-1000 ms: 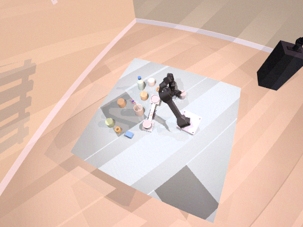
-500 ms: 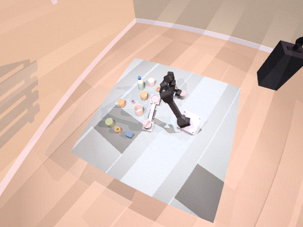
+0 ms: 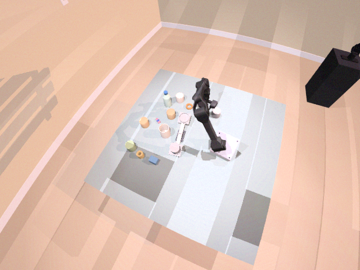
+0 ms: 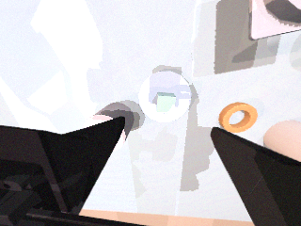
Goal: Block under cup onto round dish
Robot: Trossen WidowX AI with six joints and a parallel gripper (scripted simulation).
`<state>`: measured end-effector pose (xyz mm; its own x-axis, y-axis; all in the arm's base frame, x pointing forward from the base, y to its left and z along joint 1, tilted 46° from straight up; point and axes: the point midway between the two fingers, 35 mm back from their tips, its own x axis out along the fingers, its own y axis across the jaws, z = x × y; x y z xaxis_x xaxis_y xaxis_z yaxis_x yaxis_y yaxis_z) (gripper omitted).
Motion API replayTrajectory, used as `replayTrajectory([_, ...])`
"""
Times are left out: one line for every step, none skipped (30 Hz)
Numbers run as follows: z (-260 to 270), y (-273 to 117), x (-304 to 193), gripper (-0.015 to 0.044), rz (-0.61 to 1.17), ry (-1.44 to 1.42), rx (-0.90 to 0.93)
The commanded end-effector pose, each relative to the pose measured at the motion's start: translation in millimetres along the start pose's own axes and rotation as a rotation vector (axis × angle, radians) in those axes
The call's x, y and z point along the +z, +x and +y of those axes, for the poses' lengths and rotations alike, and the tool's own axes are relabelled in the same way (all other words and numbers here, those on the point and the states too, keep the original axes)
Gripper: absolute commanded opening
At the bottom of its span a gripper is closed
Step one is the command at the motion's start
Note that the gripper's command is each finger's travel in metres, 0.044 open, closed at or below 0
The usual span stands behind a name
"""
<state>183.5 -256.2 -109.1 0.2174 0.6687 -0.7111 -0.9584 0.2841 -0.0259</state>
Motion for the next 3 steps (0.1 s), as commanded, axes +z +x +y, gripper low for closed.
replayTrajectory([-0.5,-10.7,1.4,0.044,0.005,-0.008,0.002])
replayTrajectory([-0.5,-10.7,1.4,0.044,0.005,-0.008,0.002])
replayTrajectory([-0.5,-10.7,1.4,0.044,0.005,-0.008,0.002])
